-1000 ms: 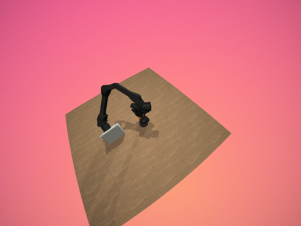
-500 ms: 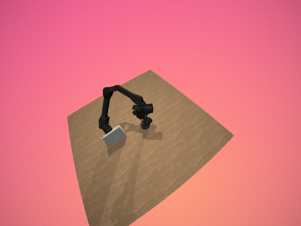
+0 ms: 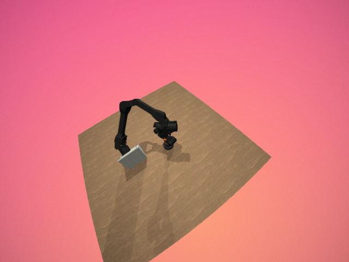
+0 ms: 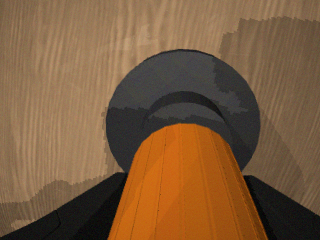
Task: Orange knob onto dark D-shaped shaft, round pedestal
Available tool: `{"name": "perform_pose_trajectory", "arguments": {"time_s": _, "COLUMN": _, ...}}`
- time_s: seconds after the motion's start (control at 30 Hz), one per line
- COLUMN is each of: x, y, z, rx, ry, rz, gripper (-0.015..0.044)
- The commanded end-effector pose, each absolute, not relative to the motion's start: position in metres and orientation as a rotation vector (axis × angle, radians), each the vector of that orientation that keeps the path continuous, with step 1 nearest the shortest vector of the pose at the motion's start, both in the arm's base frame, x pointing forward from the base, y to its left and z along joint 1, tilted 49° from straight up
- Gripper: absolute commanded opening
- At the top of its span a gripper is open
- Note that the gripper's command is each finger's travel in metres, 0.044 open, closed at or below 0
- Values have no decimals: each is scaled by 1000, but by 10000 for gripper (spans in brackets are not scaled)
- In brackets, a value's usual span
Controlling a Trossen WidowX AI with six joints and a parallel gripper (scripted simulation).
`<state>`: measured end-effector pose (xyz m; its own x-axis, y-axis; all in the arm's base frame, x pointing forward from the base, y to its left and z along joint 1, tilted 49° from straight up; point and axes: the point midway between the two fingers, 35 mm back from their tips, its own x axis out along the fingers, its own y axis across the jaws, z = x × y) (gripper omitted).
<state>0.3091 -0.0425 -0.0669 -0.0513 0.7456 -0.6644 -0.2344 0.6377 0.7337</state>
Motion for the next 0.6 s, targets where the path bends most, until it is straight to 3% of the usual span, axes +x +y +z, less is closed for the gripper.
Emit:
{"name": "perform_pose_trajectory", "arguments": {"time_s": 0.0, "x": 310, "y": -45, "z": -64, "rx": 462, "ry": 1402, "rz": 841, "gripper": 0}}
{"name": "perform_pose_trajectory", "arguments": {"time_s": 0.57, "x": 311, "y": -42, "z": -67, "rx": 463, "ry": 1402, "rz": 841, "gripper": 0}}
